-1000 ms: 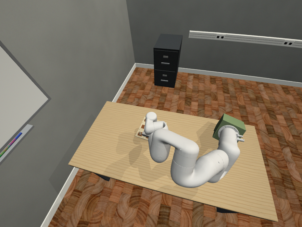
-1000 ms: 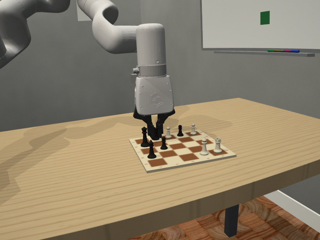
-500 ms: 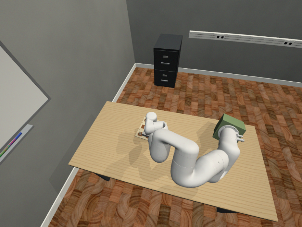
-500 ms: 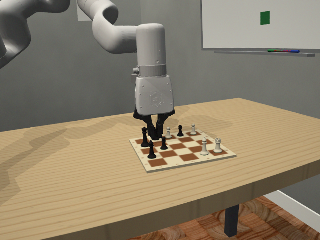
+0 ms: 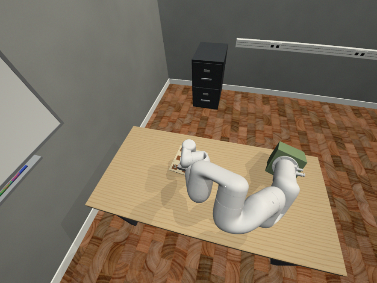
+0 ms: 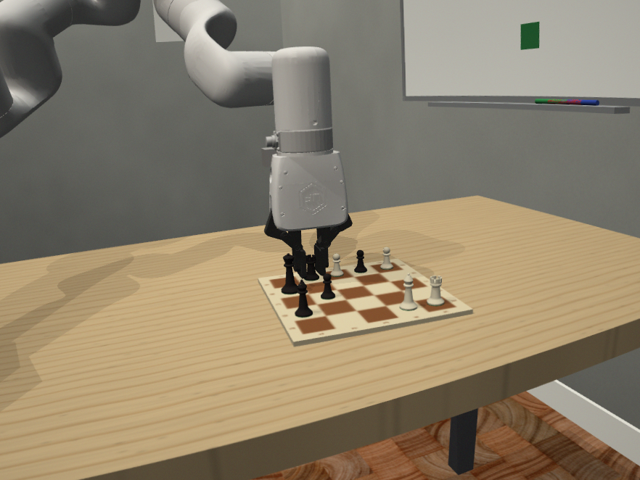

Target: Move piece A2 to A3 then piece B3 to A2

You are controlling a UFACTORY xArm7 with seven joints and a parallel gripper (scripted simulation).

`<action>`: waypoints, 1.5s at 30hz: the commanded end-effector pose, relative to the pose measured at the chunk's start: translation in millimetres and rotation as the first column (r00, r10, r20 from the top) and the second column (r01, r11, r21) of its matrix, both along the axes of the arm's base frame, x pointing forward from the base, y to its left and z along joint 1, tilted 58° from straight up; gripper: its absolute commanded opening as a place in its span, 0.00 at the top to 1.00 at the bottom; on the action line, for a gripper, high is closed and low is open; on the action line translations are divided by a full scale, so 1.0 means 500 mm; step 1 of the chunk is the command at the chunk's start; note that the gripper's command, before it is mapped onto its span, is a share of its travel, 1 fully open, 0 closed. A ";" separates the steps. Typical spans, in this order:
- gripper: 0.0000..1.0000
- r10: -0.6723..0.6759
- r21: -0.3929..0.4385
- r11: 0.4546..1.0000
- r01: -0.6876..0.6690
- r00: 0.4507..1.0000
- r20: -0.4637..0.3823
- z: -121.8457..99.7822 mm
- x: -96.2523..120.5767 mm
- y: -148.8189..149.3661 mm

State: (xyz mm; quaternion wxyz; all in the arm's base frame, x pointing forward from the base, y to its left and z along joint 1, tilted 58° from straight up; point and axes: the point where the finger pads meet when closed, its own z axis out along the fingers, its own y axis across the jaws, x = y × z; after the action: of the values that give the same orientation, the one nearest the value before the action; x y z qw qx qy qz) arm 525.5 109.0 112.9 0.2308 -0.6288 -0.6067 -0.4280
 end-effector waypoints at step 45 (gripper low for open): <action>0.61 -0.004 -0.002 1.000 0.004 1.000 0.002 0.096 -0.045 -0.150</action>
State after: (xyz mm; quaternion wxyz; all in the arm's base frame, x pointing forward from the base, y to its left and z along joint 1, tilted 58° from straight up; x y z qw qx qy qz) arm 504.0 41.2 156.8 0.2306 -0.6291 -0.6066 -0.4279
